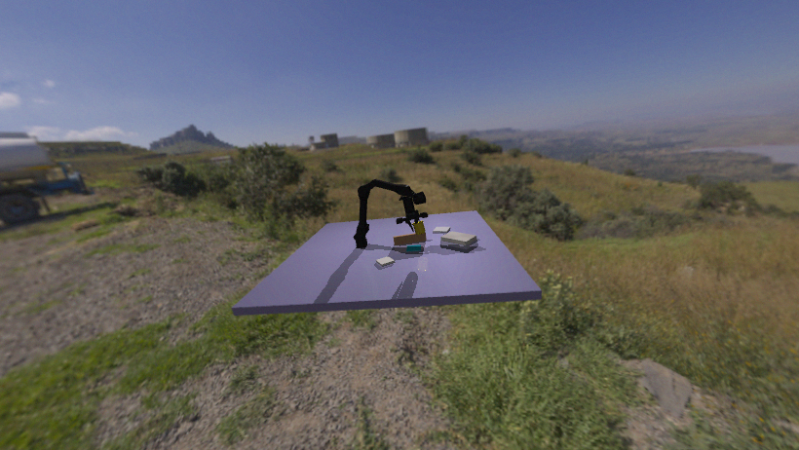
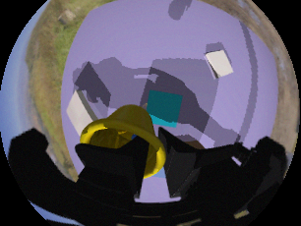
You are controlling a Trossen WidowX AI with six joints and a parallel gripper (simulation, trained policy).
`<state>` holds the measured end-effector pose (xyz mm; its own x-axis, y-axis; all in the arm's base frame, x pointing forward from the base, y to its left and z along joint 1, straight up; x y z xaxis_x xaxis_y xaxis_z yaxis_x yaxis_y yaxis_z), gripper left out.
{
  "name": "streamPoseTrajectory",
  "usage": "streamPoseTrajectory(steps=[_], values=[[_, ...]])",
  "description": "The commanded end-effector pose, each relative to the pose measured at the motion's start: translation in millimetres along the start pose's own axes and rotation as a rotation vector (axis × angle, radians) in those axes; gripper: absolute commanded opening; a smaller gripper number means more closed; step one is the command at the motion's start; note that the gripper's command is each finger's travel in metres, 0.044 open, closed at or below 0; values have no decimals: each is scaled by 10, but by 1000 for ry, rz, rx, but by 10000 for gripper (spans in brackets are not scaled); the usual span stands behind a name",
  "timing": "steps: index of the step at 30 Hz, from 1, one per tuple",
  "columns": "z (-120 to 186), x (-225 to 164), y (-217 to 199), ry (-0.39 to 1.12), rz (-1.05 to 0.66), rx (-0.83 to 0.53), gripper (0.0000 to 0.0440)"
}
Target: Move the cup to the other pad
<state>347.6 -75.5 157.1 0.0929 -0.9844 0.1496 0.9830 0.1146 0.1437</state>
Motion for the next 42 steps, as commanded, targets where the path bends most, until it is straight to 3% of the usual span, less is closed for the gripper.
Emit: streamPoseTrajectory(steps=[1,19,29,34,42], values=[[-100,50,-38,-2,-8,-8,0],[-543,103,-295,10,-65,-54,13],[-670,131,-446,14,-103,-95,75],[-623,191,-400,10,-129,-47,174],[-466,211,-414,25,-145,8,190]])
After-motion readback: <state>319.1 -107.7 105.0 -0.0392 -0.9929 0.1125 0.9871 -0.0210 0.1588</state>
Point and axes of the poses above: the point midway between the two fingers, 35 mm back from their tips, its own z axis back along the fingers, its own y axis across the jaws, x = y × z, the point moved 2 cm from there along z, back along the fingers
